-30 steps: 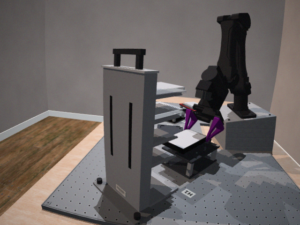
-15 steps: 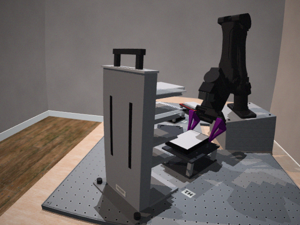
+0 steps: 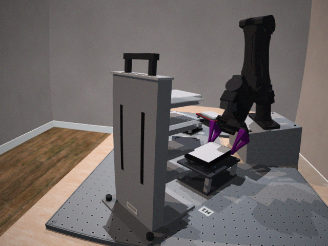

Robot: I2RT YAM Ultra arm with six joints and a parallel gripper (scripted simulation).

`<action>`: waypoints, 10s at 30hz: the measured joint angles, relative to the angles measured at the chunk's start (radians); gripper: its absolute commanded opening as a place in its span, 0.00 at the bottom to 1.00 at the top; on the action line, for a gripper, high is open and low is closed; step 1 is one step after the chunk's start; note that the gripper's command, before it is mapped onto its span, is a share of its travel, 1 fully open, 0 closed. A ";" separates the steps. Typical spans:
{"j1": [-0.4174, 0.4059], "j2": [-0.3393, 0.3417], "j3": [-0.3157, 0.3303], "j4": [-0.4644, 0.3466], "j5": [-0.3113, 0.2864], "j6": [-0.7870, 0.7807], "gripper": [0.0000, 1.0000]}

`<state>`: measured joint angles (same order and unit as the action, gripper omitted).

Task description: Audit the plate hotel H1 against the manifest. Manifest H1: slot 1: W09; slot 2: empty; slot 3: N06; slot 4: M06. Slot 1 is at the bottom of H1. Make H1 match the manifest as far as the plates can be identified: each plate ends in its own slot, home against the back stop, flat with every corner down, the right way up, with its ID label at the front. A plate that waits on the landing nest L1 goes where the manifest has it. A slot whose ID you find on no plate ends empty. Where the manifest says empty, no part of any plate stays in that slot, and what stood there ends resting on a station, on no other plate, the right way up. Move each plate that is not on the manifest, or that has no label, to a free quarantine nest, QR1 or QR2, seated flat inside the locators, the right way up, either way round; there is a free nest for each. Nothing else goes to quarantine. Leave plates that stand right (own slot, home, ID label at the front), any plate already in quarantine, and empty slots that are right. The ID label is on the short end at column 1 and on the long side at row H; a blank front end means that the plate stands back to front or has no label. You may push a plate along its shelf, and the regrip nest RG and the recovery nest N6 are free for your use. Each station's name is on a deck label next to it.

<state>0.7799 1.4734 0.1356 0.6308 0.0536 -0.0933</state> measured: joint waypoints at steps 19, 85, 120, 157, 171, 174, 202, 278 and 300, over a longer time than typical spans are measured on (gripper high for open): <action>-0.007 0.048 -0.031 0.087 -0.005 -0.004 0.86; -0.021 0.269 -0.060 0.381 -0.018 -0.013 1.00; 0.011 -0.256 -0.032 -0.163 0.007 0.000 1.00; 0.063 -0.654 0.151 -0.754 0.046 0.031 1.00; 0.090 -0.716 0.263 -0.943 0.067 0.047 1.00; 0.097 -0.725 0.293 -0.982 0.072 0.051 1.00; 0.255 -0.557 0.515 -1.175 0.100 -0.041 1.00; 0.577 0.439 1.578 -1.966 0.101 -0.914 1.00; 0.550 0.463 1.371 -1.749 0.102 -0.948 1.00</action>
<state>1.3296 1.9366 1.5066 -1.1187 0.1555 -1.0416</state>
